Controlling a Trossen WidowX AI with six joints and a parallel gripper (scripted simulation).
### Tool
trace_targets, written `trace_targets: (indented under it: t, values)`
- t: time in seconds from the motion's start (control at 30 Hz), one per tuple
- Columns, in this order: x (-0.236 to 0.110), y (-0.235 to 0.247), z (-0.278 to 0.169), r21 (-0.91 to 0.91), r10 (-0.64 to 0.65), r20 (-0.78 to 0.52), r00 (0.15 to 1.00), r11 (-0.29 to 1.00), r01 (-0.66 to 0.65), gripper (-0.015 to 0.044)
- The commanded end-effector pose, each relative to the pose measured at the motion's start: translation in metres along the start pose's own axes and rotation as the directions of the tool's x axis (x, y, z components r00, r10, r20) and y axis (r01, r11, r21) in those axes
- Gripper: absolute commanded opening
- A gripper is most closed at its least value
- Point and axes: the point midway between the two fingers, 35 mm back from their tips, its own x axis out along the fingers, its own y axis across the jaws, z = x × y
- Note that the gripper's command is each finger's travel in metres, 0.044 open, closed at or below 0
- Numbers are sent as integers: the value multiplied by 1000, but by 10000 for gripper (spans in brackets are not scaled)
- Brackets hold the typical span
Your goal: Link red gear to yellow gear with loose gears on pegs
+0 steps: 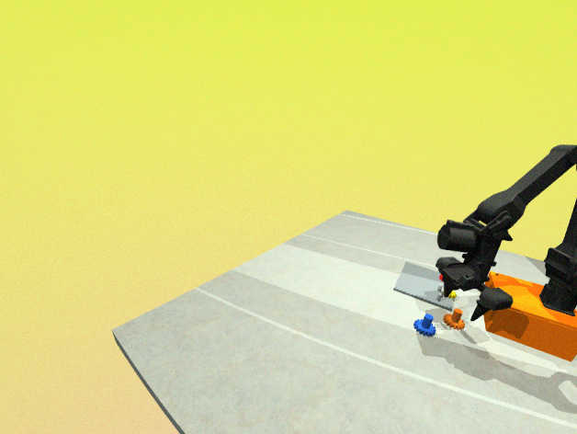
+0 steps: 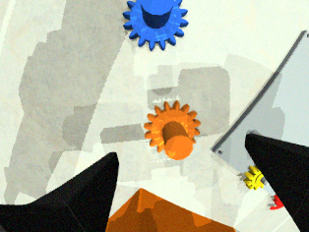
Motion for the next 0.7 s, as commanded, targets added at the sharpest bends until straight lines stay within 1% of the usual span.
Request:
trace_targets:
  t: [0.0, 0.23, 0.47, 0.67]
  values:
    - [9, 1, -2, -2, 6, -10, 1000, 1000, -6, 440]
    - [19, 2, -3, -2, 6, -10, 1000, 1000, -6, 440]
    - [20, 2, -3, -2, 6, -10, 1000, 1000, -6, 440]
    - [20, 2, -3, -2, 6, -10, 1000, 1000, -6, 282]
